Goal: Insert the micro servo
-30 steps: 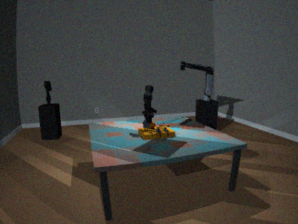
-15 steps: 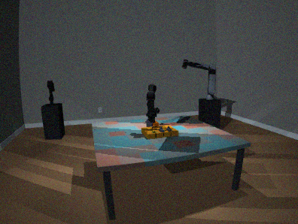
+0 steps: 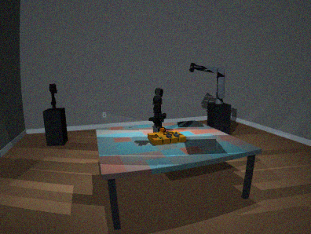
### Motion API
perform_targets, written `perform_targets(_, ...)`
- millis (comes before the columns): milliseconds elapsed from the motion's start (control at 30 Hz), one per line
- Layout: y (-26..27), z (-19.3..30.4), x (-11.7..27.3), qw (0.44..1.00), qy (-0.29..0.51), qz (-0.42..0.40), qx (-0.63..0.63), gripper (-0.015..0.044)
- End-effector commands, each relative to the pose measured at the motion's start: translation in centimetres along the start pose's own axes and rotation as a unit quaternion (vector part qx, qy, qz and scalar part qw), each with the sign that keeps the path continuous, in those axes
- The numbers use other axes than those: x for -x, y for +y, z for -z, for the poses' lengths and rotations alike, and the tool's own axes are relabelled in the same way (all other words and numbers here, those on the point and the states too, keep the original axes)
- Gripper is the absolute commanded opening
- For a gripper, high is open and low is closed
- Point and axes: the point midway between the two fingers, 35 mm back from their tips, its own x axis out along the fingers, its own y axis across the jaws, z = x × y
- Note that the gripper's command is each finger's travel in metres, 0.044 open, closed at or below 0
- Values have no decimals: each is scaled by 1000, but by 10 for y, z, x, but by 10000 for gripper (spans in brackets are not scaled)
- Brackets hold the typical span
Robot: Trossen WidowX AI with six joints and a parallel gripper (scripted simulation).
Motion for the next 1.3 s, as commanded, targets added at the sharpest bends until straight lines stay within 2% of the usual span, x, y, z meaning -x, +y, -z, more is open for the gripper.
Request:
perform_targets(0, -1, 0, 1, 997, 0, 3, -82, 0)
perform_targets(433, -1, 0, 1, 957, 0, 3, -292, 0)
perform_targets(767, -3, -3, 1, 956, 0, 3, -294, 0)
perform_targets(1267, -37, -52, 2, 956, -2, 4, -294, 0)
